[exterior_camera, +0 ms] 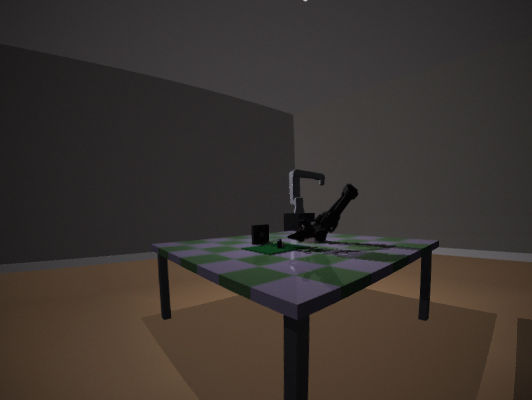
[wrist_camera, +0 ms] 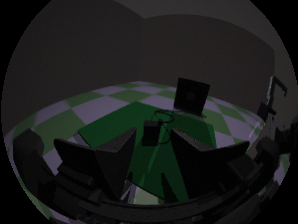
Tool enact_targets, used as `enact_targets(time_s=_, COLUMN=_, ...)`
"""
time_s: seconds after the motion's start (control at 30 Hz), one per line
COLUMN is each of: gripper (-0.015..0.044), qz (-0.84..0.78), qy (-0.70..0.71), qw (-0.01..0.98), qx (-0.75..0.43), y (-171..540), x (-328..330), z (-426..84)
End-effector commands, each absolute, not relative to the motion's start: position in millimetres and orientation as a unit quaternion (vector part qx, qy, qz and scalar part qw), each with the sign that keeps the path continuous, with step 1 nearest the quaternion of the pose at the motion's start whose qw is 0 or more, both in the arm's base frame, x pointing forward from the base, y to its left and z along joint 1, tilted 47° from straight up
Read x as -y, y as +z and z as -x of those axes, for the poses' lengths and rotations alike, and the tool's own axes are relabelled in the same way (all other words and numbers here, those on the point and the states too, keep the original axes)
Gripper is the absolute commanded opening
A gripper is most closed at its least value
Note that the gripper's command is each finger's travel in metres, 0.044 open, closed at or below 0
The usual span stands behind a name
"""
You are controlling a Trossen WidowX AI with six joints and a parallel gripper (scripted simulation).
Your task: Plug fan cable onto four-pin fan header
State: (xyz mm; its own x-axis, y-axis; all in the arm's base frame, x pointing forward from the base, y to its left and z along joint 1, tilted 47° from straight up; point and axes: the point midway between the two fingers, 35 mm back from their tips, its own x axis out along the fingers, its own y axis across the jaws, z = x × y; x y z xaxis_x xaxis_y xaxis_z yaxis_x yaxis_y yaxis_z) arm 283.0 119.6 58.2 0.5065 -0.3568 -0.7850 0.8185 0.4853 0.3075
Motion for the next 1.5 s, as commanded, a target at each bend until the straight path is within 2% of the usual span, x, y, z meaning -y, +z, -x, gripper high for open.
enact_targets(time_s=0.0, gripper=0.0205, qz=-0.35, qy=-0.367, qw=0.796, qx=-0.329, y=71, x=-121, z=-279)
enact_targets(time_s=0.4, gripper=0.0205, qz=-0.347, qy=-0.368, qw=0.794, qx=-0.337, y=96, x=-117, z=-265)
enact_targets(time_s=0.93, gripper=0.0205, qz=-0.298, qy=-0.366, qw=0.707, qx=-0.527, y=63, x=-104, z=-261)
enact_targets(time_s=1.47, gripper=0.0205, qz=-0.317, qy=-0.294, qw=0.593, qx=-0.679, y=51, x=-100, z=-259)
